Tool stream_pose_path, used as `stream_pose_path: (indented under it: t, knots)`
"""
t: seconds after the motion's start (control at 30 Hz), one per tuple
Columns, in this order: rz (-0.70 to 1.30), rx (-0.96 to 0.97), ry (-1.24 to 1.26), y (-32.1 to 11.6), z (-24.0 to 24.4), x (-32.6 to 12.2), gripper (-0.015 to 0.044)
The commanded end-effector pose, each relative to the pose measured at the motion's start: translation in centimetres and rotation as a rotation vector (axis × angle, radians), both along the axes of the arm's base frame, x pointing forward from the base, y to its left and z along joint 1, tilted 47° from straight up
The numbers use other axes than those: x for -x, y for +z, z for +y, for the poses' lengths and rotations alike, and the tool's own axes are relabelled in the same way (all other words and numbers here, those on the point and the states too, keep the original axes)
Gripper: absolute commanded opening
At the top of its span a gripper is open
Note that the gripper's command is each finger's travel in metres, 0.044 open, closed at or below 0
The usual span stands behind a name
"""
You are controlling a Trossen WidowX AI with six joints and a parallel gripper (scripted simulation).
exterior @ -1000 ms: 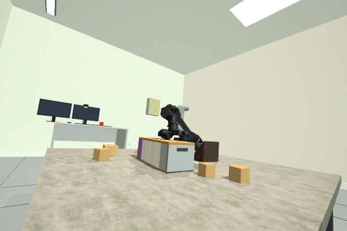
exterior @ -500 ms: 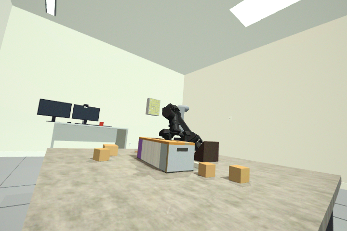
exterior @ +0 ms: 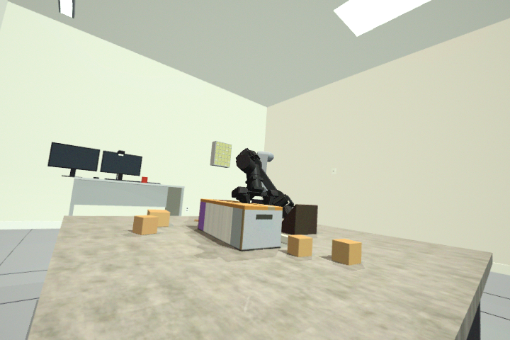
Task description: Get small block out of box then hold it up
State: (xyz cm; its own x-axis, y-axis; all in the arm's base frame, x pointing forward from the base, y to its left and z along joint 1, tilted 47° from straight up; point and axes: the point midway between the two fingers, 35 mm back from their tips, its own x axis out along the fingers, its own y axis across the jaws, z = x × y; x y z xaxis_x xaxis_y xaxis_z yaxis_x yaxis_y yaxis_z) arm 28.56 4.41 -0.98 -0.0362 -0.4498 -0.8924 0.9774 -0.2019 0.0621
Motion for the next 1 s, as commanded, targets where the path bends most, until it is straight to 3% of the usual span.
stream_pose_path:
  t: [0.0, 0.97]
  knots:
    - [0.002, -0.001, -0.005, 0.4, -0.5, 0.2, 0.0400]
    - [0.001, -0.002, -0.005, -1.1, 0.9, -0.2, 0.0400]
